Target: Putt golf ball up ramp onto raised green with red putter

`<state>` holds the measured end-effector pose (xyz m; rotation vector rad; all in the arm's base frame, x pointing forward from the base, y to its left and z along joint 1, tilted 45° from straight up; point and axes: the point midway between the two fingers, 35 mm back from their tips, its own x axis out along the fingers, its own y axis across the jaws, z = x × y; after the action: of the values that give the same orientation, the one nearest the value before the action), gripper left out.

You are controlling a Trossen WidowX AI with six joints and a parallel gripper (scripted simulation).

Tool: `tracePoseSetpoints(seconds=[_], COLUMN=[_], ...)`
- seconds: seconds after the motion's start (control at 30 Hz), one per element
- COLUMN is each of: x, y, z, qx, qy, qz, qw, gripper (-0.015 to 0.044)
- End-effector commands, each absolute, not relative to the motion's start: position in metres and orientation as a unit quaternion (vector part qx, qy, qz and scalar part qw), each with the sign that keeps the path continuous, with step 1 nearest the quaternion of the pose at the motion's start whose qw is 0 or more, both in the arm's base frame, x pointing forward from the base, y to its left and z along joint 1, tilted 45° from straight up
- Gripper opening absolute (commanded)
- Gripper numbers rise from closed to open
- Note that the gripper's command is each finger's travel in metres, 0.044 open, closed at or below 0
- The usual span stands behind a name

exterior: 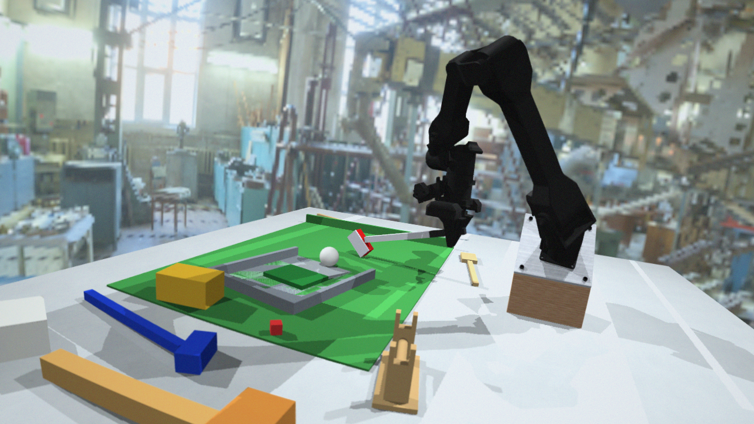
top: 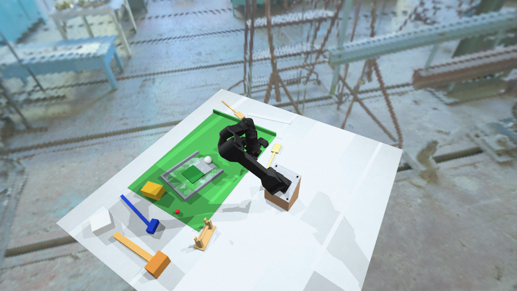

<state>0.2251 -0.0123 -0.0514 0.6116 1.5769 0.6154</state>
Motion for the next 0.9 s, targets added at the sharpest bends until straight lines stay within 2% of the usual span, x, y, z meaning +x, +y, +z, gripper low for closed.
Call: tracePoseSetpoints(seconds=[0.0, 0.23, 0.87], x=[0.229, 0.231, 0.23], y=[-0.024, -0.051, -0.047], z=[-0.04, -0.011, -0.016], qx=[0.265, 0.265, 0.269], qy=[0.682, 0.682, 0.684], qz=[0.264, 0.264, 0.262], qw=[0.629, 0.629, 0.625], gripper=[0.0, 0.0, 0.0])
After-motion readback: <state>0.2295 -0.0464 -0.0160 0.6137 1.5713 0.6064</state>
